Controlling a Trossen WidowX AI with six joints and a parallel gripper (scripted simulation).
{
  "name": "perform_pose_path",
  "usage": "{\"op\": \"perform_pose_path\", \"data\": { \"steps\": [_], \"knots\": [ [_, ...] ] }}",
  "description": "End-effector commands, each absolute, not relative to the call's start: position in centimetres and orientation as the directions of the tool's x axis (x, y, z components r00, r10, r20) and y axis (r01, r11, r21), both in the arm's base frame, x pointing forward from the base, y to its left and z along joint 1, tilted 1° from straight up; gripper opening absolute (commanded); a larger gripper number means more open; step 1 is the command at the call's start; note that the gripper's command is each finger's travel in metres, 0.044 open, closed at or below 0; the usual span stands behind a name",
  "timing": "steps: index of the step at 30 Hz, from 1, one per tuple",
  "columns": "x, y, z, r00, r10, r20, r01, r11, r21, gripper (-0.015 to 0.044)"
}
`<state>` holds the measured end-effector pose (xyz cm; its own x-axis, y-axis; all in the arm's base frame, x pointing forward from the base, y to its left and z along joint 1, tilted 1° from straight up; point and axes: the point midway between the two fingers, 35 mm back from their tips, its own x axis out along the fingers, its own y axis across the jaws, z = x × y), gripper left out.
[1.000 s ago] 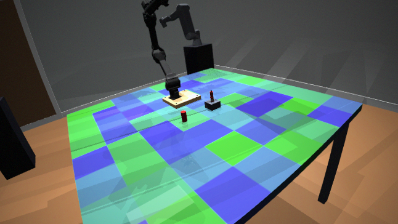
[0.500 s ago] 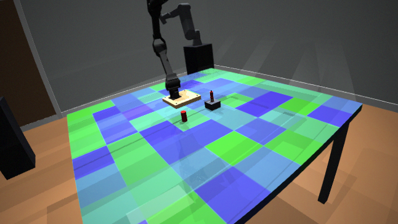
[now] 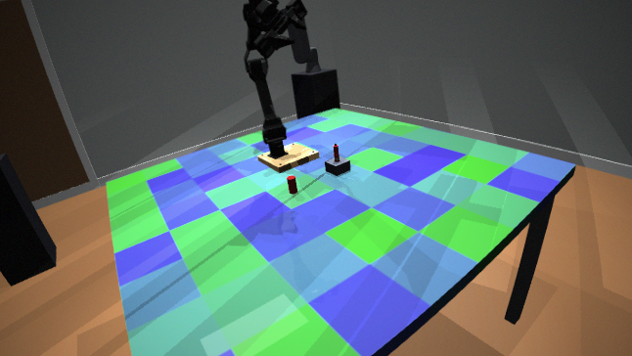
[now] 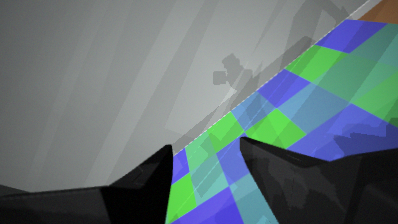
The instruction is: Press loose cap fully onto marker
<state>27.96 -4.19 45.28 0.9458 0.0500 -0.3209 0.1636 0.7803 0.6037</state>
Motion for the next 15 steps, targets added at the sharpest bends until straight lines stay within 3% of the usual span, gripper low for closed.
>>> {"op": "perform_pose_path", "data": {
  "steps": [1,8,15],
  "knots": [
    [30.3,-6.4,39.6,0.867,0.005,-0.498,0.339,0.728,0.596,0.0238],
    [31.6,-9.4,28.6,0.617,-0.041,-0.786,0.628,0.628,0.460,0.0238],
    [29.0,-11.2,17.7,0.227,-0.037,-0.973,0.825,0.539,0.172,0.0238]
  ]
}}
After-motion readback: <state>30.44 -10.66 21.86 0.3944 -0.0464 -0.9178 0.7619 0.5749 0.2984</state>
